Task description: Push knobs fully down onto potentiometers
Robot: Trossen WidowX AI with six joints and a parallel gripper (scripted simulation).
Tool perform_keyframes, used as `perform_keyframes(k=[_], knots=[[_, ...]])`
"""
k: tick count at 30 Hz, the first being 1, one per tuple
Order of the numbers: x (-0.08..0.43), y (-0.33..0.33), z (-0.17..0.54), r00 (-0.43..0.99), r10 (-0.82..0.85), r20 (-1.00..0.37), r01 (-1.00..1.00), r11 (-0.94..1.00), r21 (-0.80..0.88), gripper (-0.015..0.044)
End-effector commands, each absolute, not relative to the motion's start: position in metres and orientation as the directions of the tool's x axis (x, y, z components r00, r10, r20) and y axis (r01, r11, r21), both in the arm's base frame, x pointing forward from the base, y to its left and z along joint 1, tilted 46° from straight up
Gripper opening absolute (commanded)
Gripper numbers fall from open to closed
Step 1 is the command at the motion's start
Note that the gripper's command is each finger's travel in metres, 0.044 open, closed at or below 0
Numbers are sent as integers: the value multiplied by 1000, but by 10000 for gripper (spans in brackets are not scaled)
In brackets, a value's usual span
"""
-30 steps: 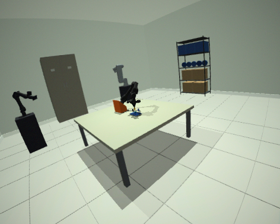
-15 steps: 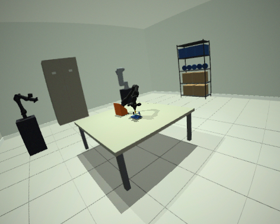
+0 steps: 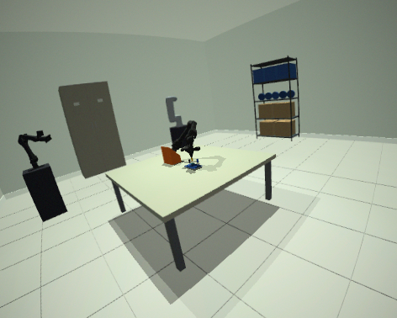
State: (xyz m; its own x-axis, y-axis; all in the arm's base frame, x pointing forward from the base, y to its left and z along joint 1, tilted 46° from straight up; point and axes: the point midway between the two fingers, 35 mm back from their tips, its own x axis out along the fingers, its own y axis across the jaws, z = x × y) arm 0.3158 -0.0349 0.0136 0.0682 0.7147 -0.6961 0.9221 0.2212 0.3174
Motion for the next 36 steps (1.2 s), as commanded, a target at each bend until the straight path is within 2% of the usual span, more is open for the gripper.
perform_keyframes(k=[1,36], knots=[[317,-32,12,68,716,-695,922,222,319,0],[318,-22,2,68,717,-694,921,222,319,0]])
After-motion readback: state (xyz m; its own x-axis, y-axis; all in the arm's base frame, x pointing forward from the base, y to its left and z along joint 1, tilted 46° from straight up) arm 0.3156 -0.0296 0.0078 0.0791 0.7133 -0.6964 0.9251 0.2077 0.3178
